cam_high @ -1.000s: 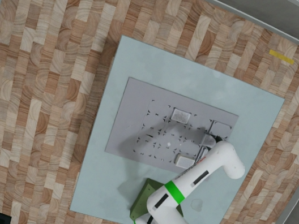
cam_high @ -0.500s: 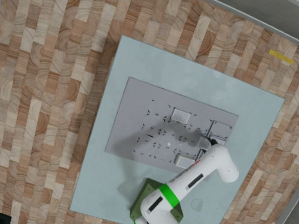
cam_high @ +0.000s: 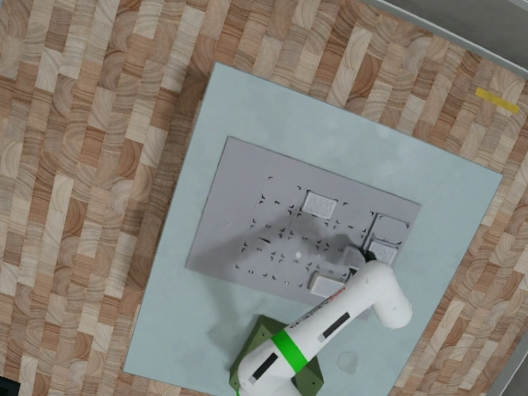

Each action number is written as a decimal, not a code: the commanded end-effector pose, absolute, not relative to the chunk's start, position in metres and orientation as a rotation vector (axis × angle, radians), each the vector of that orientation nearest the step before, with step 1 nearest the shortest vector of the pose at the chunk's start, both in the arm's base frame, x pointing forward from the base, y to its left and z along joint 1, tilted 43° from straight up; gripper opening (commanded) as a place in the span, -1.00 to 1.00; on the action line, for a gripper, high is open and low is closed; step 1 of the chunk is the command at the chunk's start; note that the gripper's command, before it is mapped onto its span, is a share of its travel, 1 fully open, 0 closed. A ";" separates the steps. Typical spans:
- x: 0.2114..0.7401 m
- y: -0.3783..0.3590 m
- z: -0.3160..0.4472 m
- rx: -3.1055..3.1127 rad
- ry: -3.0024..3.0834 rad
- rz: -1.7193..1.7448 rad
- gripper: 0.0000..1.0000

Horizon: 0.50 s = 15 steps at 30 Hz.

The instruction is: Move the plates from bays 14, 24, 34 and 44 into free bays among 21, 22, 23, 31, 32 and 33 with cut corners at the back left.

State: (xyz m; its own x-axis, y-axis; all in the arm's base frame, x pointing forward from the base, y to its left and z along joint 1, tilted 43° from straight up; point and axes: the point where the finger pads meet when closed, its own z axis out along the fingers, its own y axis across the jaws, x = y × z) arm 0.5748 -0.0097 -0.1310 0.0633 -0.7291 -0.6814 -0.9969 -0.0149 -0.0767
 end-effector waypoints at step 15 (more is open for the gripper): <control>0.542 0.007 -0.116 -1.799 1.720 0.630 -0.80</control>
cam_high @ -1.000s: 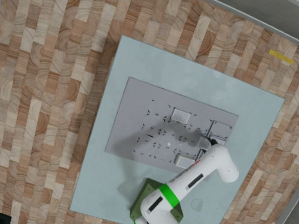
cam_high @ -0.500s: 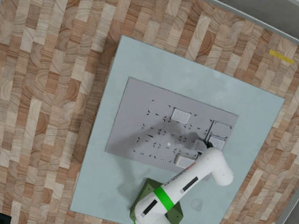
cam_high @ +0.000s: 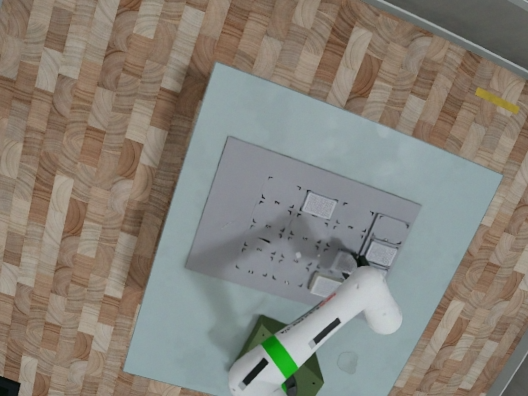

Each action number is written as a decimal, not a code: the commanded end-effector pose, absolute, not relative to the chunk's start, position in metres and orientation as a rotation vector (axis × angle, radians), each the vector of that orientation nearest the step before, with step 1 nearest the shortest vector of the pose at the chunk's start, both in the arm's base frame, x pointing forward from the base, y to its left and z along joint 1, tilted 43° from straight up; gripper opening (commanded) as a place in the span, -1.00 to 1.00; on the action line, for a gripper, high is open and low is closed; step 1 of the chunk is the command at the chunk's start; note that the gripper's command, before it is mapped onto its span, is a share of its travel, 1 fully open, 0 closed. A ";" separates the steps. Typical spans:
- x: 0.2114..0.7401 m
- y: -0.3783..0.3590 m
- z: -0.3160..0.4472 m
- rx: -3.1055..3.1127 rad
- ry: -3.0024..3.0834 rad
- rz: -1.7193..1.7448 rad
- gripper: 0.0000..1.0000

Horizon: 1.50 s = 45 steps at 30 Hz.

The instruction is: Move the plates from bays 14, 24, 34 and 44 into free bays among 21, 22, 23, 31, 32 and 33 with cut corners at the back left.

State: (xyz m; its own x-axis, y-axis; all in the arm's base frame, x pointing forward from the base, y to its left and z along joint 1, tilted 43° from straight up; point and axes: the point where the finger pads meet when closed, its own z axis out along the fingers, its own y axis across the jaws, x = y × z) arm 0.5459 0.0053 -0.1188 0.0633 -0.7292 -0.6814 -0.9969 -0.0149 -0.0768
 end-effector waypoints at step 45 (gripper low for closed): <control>0.506 0.038 -0.113 -1.799 1.720 0.630 -0.80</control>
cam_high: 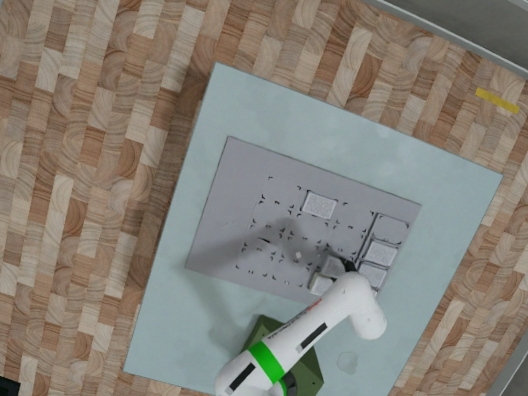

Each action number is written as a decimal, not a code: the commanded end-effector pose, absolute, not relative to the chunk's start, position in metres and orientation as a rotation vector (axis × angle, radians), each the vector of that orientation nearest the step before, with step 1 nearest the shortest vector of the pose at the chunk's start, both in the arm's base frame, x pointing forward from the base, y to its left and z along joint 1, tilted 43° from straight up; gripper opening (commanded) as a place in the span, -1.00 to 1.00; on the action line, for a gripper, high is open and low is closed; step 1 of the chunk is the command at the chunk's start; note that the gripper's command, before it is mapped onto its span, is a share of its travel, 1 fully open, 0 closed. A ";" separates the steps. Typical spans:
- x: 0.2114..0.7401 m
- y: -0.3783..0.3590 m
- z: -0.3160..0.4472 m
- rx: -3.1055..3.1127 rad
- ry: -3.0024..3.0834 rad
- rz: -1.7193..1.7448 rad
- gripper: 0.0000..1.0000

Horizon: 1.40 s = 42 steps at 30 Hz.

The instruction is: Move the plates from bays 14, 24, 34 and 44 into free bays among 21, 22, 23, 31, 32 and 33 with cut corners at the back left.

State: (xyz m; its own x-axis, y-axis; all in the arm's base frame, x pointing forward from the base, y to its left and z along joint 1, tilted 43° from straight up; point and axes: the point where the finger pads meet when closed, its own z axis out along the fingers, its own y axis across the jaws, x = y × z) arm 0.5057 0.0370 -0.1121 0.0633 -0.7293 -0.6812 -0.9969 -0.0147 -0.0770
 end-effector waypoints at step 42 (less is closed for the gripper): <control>0.509 0.062 -0.139 -1.799 1.720 0.630 -0.80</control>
